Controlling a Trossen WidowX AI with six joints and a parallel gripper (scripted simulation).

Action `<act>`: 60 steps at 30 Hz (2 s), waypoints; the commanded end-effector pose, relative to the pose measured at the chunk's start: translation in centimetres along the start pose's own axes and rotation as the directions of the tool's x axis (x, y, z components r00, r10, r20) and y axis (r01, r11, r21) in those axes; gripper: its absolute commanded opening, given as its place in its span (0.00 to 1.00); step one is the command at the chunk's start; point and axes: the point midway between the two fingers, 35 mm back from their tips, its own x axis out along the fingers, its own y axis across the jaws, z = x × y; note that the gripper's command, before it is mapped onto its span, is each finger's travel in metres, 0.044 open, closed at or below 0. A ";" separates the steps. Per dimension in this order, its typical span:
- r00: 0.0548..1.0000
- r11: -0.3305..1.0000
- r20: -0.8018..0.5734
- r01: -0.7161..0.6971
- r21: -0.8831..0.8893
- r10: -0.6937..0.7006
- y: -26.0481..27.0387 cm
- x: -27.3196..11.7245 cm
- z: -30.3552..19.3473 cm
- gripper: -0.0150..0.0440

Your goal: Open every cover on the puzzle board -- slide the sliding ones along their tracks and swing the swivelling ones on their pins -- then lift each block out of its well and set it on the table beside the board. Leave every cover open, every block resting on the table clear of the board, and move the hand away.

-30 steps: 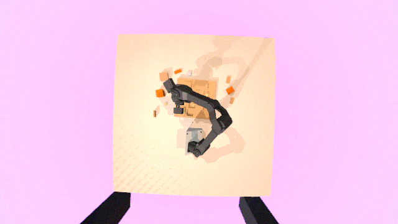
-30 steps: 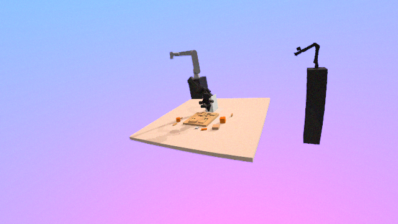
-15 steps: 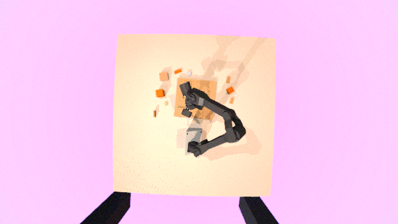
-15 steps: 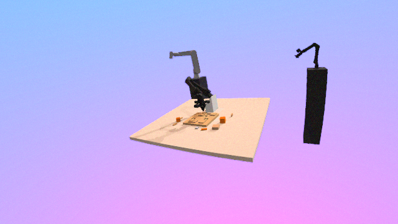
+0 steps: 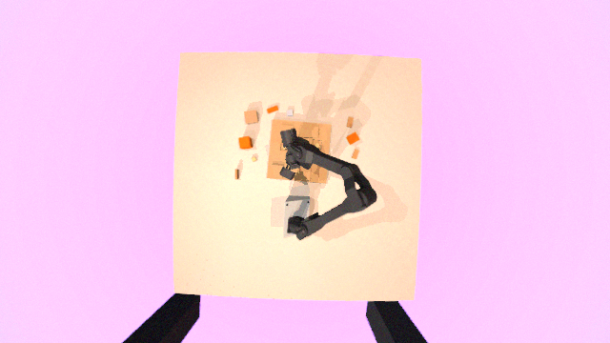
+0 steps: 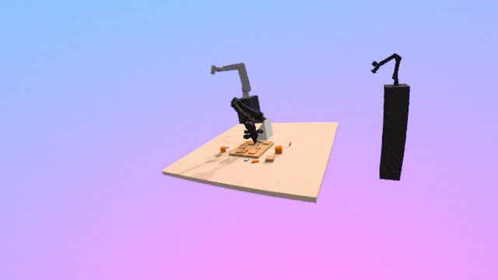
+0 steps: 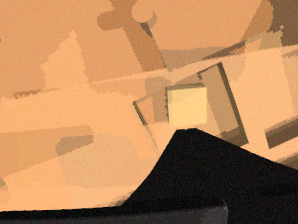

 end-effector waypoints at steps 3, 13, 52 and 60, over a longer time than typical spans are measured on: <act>1.000 1.000 0.013 0.006 -0.009 -0.006 -0.5 1.3 0.4 0.25; 1.000 1.000 0.013 0.006 -0.009 -0.006 -0.5 2.0 0.5 0.25; 1.000 1.000 0.013 0.006 -0.016 -0.006 -0.8 2.2 -0.6 0.25; 1.000 0.970 0.014 0.009 -0.242 -0.006 -0.9 2.1 -0.5 0.30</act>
